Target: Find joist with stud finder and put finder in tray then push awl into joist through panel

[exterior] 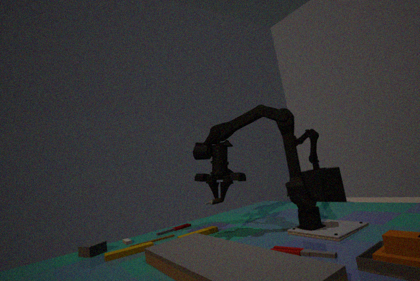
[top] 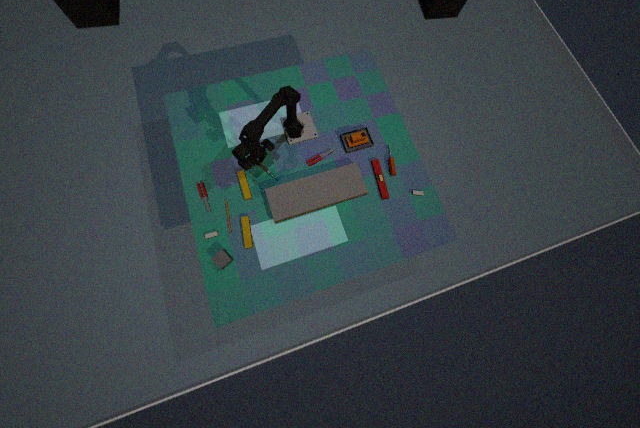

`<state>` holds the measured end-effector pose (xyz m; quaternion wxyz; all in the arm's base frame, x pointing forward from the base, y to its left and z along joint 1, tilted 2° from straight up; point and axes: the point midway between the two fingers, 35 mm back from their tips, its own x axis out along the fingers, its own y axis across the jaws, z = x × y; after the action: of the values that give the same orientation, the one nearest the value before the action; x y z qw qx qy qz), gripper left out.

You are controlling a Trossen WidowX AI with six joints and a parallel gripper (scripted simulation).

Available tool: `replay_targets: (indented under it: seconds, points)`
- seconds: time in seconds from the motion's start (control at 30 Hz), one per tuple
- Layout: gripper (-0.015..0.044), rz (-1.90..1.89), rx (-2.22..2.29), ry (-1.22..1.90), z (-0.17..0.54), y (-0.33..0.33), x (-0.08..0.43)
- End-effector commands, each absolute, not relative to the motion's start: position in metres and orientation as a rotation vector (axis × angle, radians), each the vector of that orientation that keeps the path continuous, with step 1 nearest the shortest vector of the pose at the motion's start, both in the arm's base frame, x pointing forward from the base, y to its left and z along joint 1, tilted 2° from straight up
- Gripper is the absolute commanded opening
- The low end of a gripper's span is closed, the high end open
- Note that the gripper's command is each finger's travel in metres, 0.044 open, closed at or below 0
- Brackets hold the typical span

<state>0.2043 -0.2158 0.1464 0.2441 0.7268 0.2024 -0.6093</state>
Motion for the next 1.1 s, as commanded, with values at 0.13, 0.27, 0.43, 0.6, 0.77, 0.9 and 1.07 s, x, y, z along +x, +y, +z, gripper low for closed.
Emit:
replay_targets:
  seconds: [0.13, 0.27, 0.43, 0.6, 0.77, 0.9, 1.07]
  points:
    - [0.0000, -1.259, 1.877, 0.586, 0.154, -0.220, 0.228]
    - [0.0000, -1.074, 1.784, 0.583, 0.159, -0.222, 0.239]
    - [0.0000, -0.860, 1.639, 0.562, 0.169, -0.223, 0.250]
    - [0.0000, -0.666, 1.465, 0.525, 0.180, -0.222, 0.260]
    - [0.0000, -0.492, 1.269, 0.476, 0.194, -0.219, 0.266]
    - [0.0000, -0.367, 1.099, 0.429, 0.205, -0.215, 0.270]
    - [0.0000, -0.227, 0.871, 0.364, 0.218, -0.207, 0.272]
